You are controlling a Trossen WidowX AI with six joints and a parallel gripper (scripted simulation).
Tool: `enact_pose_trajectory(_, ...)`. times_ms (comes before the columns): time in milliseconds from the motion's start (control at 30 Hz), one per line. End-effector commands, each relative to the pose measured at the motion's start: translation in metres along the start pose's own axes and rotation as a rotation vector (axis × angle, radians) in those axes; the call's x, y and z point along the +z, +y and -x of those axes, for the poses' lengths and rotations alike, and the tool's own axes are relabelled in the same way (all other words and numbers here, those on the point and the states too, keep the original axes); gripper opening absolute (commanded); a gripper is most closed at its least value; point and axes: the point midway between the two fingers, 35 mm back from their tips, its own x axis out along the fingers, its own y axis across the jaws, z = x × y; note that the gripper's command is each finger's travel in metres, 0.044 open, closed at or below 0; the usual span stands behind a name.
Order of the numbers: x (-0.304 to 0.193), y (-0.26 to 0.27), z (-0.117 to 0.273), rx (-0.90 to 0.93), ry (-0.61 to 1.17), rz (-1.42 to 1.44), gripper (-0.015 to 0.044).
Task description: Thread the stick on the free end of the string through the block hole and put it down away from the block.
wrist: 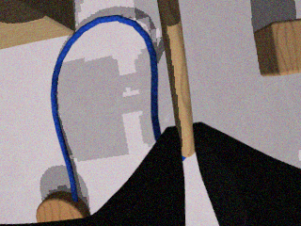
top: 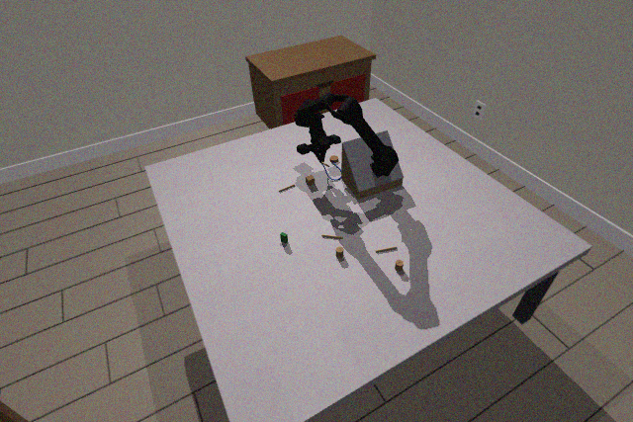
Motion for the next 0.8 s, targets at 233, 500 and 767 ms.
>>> enact_pose_trajectory(233,-0.001,0.001,0.0,-0.001,-0.002,0.007,0.0)
enact_pose_trajectory(500,-0.009,-0.002,0.003,-0.001,0.014,0.01,0.0)
enact_pose_trajectory(767,-0.019,-0.004,0.006,0.0,0.033,0.012,0.0)
